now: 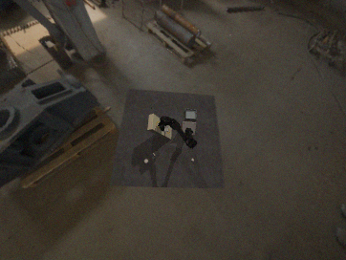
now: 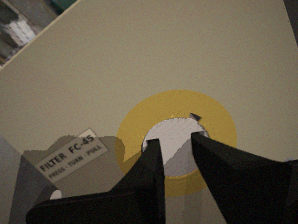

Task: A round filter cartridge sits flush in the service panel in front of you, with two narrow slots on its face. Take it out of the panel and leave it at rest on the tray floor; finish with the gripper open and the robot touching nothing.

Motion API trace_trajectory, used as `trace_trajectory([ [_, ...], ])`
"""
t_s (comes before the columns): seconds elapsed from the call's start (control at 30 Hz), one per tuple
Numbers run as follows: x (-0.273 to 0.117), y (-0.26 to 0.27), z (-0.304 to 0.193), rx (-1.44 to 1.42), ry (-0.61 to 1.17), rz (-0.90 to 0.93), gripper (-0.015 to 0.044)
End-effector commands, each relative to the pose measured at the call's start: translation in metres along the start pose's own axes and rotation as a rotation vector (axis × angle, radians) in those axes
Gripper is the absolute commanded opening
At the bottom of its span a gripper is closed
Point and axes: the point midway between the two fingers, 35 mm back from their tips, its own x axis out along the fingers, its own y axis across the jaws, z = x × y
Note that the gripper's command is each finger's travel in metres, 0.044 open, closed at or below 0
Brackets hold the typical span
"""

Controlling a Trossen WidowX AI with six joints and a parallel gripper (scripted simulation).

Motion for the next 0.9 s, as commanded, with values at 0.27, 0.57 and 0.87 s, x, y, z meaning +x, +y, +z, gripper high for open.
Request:
trace_trajectory([
  [0.27, 0.0038, 0.0005, -0.0003, -0.414, 0.001, -0.008, 0.0000],
  [0.57, 0.0034, 0.0005, -0.0003, -0.728, 0.002, -0.008, 0.0000],
  [0.87, 0.0031, 0.0005, -0.0003, -1.042, 0.003, -0.008, 0.0000],
])
